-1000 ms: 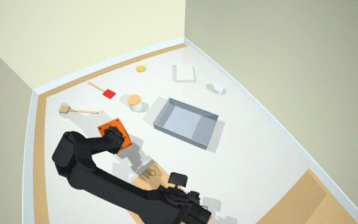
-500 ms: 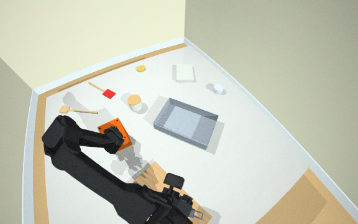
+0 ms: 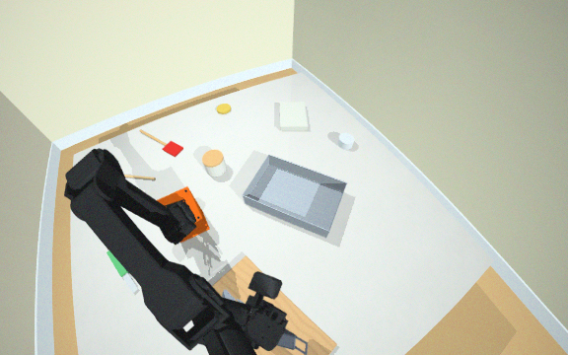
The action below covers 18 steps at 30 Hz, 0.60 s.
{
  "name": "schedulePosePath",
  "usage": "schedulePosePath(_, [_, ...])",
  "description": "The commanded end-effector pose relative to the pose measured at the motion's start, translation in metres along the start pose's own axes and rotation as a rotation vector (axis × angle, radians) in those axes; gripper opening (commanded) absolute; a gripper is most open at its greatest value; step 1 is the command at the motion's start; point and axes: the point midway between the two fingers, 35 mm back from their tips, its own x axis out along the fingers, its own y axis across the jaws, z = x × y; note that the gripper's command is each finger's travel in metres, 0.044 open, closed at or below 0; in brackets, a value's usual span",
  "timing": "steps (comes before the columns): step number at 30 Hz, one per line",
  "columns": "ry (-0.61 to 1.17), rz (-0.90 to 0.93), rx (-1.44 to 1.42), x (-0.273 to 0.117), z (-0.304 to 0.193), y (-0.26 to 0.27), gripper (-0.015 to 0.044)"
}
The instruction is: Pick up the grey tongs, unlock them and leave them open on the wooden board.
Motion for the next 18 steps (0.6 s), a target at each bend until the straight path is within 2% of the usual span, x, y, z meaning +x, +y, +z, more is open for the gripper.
schedulePosePath(1, [-0.099,-0.001,-0.024,-0.013,0.006,0.001,-0.0150])
schedulePosePath(18, [-0.424,-0.017,-0.181,-0.052,0.013,0.017,-0.0150])
